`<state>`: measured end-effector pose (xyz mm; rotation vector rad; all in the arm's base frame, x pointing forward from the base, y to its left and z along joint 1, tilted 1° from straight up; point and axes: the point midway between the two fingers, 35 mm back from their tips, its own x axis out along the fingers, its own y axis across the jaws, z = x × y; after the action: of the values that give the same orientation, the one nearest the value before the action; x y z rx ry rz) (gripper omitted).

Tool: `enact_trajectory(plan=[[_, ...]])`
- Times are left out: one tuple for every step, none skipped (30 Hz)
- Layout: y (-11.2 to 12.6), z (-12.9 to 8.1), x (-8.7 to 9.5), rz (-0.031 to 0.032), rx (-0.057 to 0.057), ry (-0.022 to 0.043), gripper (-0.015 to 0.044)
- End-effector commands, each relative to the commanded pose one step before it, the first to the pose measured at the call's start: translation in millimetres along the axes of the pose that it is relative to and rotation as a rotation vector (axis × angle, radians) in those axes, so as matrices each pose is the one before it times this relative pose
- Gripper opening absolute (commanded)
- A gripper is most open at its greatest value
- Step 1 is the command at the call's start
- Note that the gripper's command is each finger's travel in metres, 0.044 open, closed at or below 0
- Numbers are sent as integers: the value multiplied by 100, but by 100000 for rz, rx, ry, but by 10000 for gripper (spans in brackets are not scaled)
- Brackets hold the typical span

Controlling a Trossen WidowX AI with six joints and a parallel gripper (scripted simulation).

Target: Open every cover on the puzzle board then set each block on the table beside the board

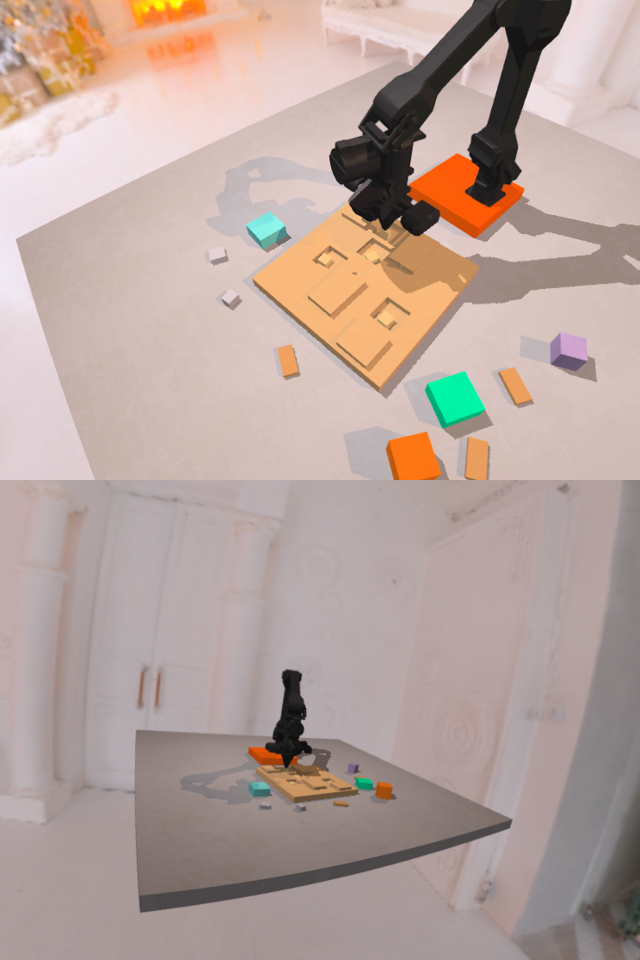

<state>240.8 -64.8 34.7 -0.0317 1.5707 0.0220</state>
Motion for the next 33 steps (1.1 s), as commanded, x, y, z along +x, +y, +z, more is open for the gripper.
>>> enact_trajectory(plan=[[48,-17,6,267,-557,202,0],[0,0,0,0,0,0,0],[0,0,0,0,0,0,0],[0,0,0,0,0,0,0],[0,0,0,0,0,0,0],[0,0,0,0,0,0,0],[-48,25,-85,-262,504,-194,26],[-1,24,-237,12,-25,6,53],[0,34,-397,21,-41,11,79],[3,33,-499,26,-52,14,105],[6,23,-503,27,-52,16,131],[10,12,-506,27,-52,17,144],[13,1,-509,27,-52,18,144],[16,-10,-511,28,-52,19,144],[20,-21,-514,28,-52,20,144],[23,-32,-514,28,-52,21,144],[21,-33,-413,23,-41,17,144],[14,-23,-248,14,-25,11,144],[5,-8,-83,5,-8,4,144],[0,0,0,0,0,0,144],[0,0,0,0,0,0,144],[0,3,42,0,0,0,144],[0,5,80,0,0,0,144],[0,7,119,0,0,0,144],[0,8,160,0,0,0,144],[0,8,187,0,0,0,144],[1,8,213,0,0,0,144],[1,6,231,0,0,0,144],[2,4,238,0,0,0,144],[3,2,240,0,0,1,144],[4,-1,240,0,0,1,144],[4,-3,239,1,0,1,144],[5,-5,239,1,0,1,144]])
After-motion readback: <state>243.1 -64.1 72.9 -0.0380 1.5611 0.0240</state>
